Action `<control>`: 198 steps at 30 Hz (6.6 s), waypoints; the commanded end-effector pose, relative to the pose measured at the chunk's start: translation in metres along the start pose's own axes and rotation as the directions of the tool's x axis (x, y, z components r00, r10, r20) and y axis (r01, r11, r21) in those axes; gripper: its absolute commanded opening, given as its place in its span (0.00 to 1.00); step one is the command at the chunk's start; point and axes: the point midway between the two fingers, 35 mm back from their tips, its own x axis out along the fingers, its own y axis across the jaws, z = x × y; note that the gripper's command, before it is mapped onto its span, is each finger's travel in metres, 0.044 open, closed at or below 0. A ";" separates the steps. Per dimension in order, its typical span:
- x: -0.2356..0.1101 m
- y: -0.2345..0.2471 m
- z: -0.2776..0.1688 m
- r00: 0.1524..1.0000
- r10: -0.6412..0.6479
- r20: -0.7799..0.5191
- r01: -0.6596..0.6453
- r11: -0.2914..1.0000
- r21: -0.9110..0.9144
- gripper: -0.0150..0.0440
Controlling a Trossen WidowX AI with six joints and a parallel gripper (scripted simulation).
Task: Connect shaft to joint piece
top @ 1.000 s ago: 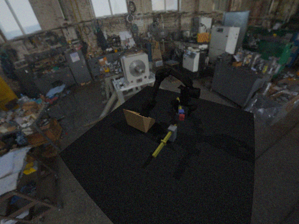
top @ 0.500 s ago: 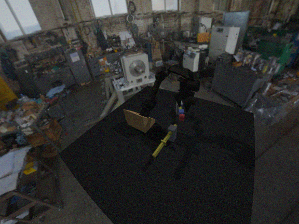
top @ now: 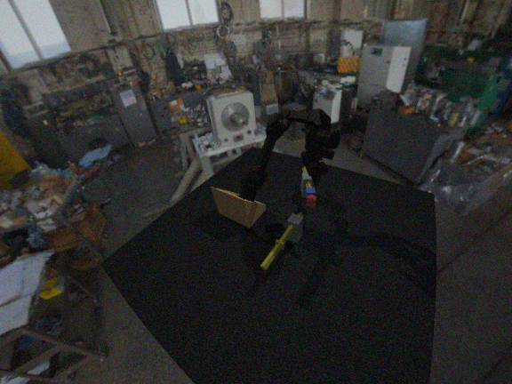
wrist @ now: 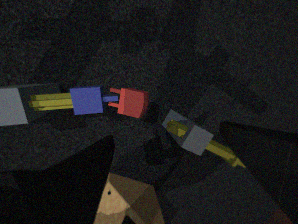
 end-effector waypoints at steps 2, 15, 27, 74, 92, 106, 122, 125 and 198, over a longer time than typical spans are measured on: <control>0.004 -0.008 -0.001 1.000 0.027 -0.002 -0.026 0.994 0.106 1.00; 0.031 -0.038 -0.012 0.990 0.142 -0.019 -0.114 0.859 0.499 1.00; 0.040 -0.045 -0.016 0.986 0.167 -0.023 -0.117 0.775 0.621 1.00; 0.058 -0.035 -0.013 0.997 -0.014 -0.082 0.076 -0.250 0.965 1.00; 0.103 -0.029 -0.011 0.996 -0.026 -0.083 0.071 -0.309 0.948 1.00; 0.133 -0.002 -0.006 0.997 -0.023 -0.080 0.069 -0.309 0.949 1.00; 0.139 0.026 0.002 0.997 -0.021 -0.079 0.069 -0.309 0.949 1.00; 0.143 0.026 0.001 0.997 -0.020 -0.079 0.069 -0.309 0.949 1.00; 0.158 0.026 0.000 0.997 -0.020 -0.078 0.068 -0.309 0.949 0.56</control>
